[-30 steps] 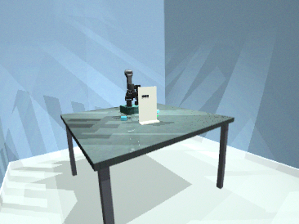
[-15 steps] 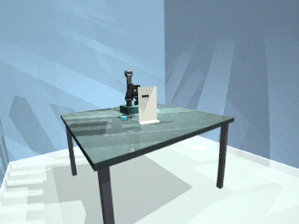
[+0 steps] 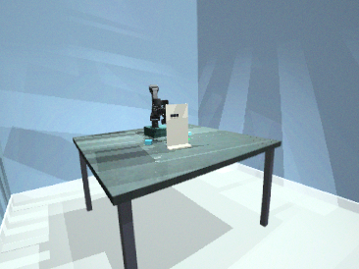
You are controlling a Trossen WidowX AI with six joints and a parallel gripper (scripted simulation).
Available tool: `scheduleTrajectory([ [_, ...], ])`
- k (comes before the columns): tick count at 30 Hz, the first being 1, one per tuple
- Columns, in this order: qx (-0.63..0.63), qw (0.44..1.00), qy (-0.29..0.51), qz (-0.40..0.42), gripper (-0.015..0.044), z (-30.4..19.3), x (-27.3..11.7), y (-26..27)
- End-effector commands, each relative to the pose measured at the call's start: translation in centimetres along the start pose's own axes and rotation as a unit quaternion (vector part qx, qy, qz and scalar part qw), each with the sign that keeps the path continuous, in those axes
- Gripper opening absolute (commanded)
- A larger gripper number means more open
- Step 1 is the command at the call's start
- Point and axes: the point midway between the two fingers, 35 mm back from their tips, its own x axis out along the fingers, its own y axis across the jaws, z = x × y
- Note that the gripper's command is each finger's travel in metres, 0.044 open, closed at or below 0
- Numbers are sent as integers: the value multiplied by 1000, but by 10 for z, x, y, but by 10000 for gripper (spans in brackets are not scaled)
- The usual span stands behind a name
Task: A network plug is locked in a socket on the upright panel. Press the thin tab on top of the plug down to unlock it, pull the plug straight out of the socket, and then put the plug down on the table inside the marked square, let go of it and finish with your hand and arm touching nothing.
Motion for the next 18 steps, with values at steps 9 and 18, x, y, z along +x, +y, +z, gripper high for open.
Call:
scheduleTrajectory([
  [9,-4,1000,-1,11,0,-3,-4,26],
  [18,-3,1000,-1,11,0,-7,-11,40],
])
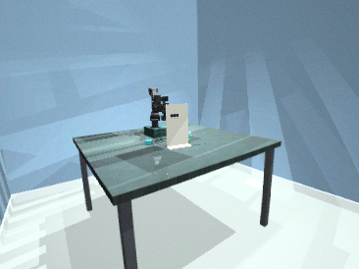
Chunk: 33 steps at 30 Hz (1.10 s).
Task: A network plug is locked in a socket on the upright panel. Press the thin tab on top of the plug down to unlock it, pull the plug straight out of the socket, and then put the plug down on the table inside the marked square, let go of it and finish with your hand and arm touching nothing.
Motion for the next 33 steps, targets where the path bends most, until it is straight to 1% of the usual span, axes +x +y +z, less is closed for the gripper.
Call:
scheduleTrajectory([
  [1,-3,1000,-1,11,0,-1,-2,13],
  [13,-1,1000,0,6,0,-5,-5,18],
  [23,24,997,22,-71,0,-29,7,-15],
  [33,27,988,45,-146,0,-56,12,-46],
])
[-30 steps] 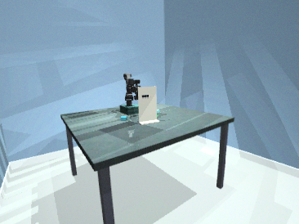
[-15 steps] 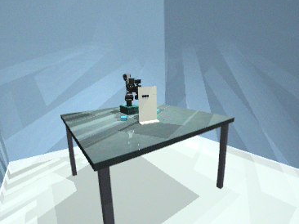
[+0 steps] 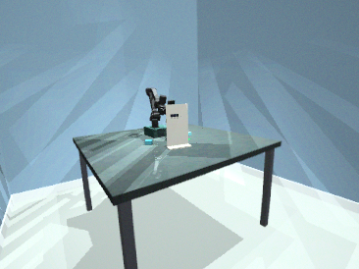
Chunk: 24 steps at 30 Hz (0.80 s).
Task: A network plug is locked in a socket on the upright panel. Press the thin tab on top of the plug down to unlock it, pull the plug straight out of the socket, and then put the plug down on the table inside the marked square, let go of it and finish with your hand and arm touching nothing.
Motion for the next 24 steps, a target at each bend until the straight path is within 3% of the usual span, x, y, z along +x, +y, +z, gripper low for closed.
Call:
scheduleTrajectory([
  [1,-3,1000,5,-26,0,-8,6,-8],
  [24,-33,972,44,-228,0,-64,8,-89],
])
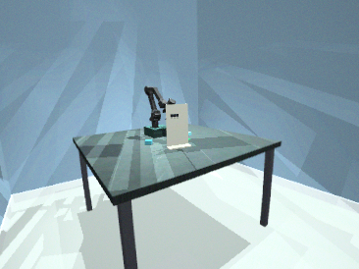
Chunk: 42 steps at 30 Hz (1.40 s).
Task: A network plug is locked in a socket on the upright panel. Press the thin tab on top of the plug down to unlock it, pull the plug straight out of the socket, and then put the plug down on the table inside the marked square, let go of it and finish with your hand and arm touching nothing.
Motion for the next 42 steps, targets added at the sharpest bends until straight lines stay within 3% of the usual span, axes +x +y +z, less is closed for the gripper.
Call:
scheduleTrajectory([
  [1,-10,999,2,-30,0,-8,4,-8],
  [13,-52,990,8,-131,0,-32,6,-47],
  [42,-53,990,8,-133,0,-31,26,-67],
])
